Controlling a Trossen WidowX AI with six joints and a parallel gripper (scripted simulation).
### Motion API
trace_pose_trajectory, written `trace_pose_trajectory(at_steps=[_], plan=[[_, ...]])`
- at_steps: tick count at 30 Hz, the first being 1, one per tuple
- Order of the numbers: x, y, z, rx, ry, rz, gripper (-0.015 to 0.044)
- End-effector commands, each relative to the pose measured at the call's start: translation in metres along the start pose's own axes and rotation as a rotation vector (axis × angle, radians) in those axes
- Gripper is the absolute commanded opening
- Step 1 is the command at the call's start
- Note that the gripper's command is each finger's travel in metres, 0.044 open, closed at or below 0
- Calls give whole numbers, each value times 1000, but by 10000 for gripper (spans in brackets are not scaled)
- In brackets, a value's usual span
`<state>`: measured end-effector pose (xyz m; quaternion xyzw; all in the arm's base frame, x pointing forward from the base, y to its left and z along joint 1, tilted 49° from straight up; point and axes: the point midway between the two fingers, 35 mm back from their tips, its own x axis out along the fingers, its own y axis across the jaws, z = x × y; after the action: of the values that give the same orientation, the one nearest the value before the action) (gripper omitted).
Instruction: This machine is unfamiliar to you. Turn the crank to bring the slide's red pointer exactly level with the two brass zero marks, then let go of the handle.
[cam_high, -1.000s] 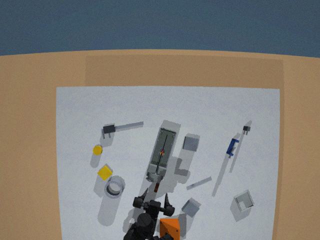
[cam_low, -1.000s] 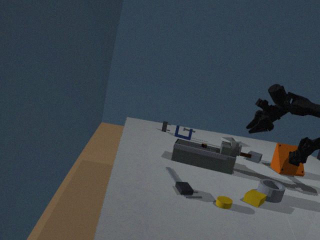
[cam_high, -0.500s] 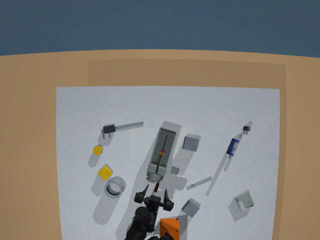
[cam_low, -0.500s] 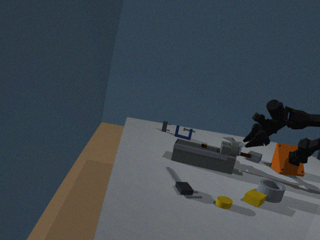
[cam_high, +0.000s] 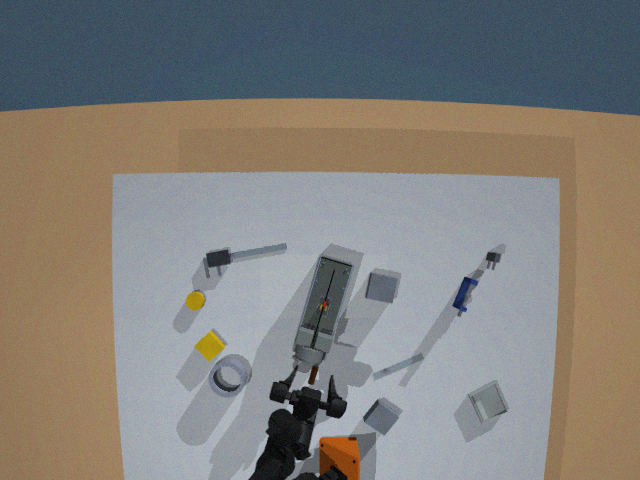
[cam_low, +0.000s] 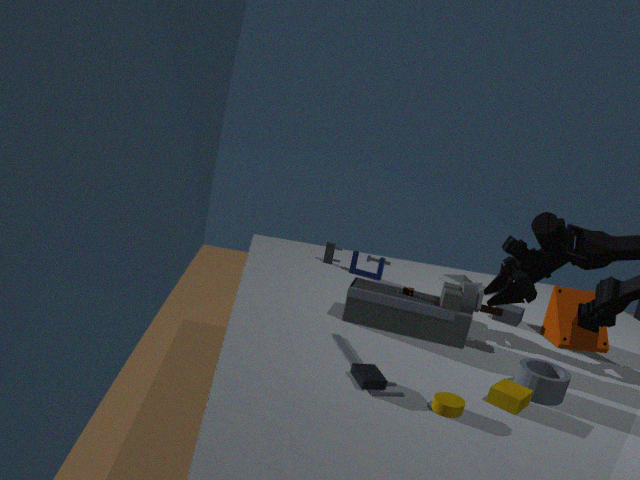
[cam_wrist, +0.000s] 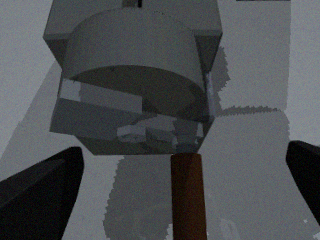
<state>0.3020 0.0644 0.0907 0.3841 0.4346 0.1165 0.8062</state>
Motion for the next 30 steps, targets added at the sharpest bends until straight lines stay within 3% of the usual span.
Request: trace_pose_trajectory(at_steps=[1, 28, 30], plan=[[6, -2, -6, 5, 1, -6, 440], [32, -1, -36, 7, -1, -1, 440], [32, -1, -36, 7, -1, -1, 387]])
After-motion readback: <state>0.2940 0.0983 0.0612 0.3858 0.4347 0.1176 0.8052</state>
